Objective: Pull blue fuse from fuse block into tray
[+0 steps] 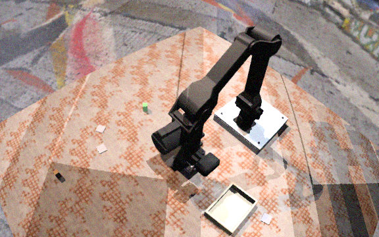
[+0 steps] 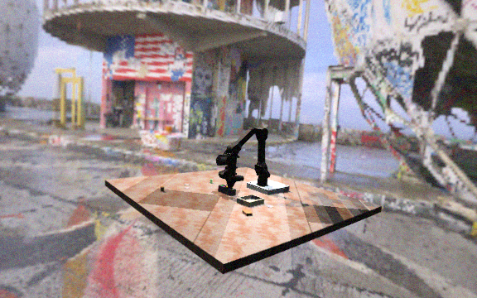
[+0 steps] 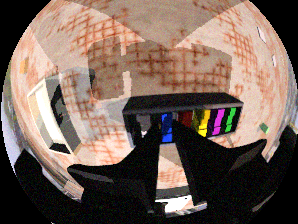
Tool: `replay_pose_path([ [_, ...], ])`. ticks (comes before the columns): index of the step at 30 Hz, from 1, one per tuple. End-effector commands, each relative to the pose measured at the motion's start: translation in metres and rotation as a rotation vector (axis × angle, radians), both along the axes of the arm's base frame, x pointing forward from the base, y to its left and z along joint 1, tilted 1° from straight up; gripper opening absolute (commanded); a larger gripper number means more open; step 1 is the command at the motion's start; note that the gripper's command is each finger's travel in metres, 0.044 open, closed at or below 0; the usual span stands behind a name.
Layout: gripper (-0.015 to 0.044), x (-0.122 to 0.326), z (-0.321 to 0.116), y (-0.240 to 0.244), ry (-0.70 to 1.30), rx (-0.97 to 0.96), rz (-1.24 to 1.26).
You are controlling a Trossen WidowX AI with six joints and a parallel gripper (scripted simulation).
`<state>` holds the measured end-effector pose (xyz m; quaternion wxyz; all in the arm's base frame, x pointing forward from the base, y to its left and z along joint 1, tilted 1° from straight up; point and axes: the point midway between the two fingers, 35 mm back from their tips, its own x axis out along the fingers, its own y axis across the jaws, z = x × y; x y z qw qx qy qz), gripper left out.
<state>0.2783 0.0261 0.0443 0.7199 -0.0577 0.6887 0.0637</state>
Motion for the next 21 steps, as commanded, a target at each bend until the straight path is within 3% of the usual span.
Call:
replay_pose_path([
  [1,0.0060,0.0000,0.0000,0.0000,0.000,0.000,0.000],
  [10,0.0000,0.0000,0.0000,0.0000,0.000,0.000,0.000],
  [21,0.0000,0.0001,0.0031,0.0000,0.000,0.000,0.000],
])
